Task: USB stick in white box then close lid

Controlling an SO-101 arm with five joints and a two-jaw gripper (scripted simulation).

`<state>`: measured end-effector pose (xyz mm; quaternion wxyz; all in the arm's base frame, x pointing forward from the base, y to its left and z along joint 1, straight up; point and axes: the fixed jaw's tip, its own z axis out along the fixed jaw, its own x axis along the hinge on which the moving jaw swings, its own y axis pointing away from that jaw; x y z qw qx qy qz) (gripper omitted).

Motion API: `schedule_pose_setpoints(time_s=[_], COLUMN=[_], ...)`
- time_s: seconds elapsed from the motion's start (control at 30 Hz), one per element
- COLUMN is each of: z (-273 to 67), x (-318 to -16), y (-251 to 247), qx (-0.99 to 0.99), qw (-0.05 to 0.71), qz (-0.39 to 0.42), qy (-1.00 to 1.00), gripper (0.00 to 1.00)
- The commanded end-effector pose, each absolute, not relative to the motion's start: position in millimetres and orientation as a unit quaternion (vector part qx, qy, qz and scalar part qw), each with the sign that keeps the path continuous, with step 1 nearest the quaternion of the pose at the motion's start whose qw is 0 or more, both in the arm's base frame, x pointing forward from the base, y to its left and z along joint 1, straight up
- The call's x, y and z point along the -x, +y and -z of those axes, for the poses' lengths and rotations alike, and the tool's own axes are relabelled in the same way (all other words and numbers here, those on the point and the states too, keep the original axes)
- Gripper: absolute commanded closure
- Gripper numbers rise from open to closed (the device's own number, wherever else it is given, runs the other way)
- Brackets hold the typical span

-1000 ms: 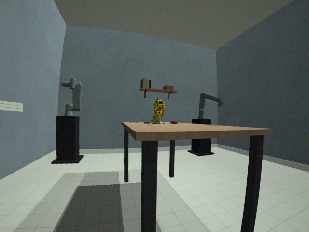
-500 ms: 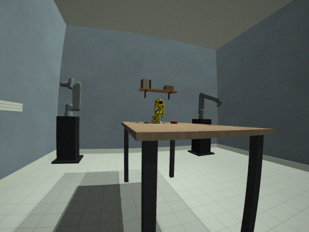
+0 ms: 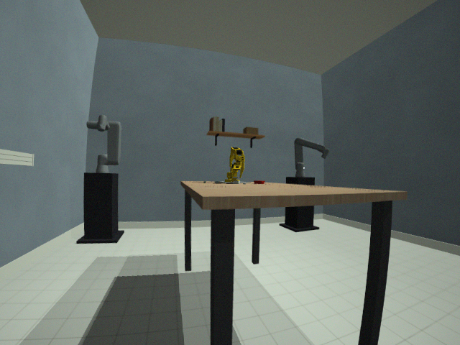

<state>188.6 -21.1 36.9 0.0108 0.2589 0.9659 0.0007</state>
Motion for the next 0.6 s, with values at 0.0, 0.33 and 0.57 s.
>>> schedule_pose_setpoints(time_s=[0.0, 0.33, 0.57], z=[-33.6, -33.5, -33.5], x=[-186.2, -186.2, -186.2], y=[-19.4, -19.4, -19.4], qx=[-0.258, -0.258, -0.258], qw=[-0.001, -0.005, -0.005], qz=[0.0, 0.001, 0.001], qy=[0.966, 0.966, 0.966], gripper=[0.78, 0.78, 0.78])
